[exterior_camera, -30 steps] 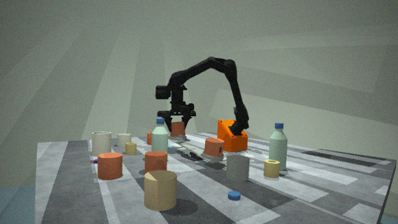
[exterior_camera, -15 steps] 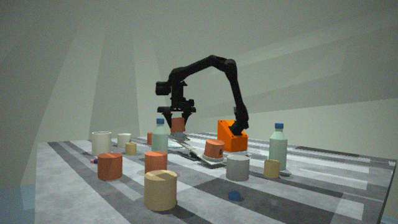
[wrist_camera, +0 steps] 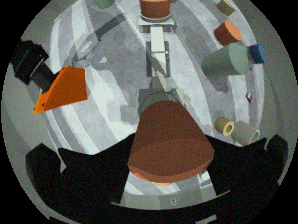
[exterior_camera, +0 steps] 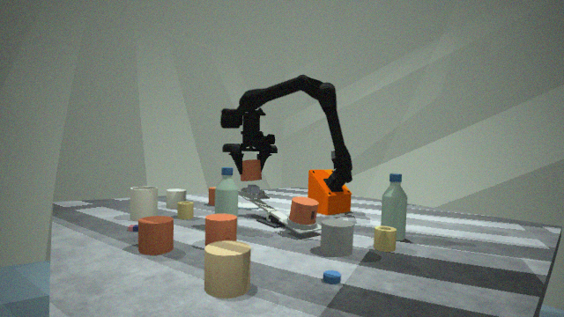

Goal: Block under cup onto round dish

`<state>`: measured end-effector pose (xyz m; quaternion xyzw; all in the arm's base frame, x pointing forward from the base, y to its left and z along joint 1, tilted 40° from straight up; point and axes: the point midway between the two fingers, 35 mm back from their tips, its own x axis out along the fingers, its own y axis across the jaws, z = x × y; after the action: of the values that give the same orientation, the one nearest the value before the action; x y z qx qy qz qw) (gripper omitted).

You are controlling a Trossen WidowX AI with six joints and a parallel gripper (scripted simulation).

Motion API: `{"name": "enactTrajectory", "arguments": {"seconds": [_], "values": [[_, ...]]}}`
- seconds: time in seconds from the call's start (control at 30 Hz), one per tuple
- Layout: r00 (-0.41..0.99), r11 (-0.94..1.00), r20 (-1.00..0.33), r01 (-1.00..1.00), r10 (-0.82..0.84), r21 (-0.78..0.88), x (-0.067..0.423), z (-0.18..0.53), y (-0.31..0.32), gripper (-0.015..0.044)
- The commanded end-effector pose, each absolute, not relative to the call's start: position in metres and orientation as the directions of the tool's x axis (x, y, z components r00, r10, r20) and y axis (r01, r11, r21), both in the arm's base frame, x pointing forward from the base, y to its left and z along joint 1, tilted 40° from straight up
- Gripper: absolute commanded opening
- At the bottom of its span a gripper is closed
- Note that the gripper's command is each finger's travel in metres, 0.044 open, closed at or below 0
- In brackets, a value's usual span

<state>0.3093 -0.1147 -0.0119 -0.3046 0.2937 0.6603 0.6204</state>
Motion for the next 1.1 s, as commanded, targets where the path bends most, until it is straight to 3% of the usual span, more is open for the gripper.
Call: {"name": "enactTrajectory", "arguments": {"seconds": [0.0,1.07], "values": [[-0.036,-0.055,-0.774,-0.998,0.632,0.001,0.310,-0.006,-0.123,0.0000],[-0.045,-0.058,-0.766,-0.998,0.642,0.010,0.306,0.013,-0.132,0.0000]]}}
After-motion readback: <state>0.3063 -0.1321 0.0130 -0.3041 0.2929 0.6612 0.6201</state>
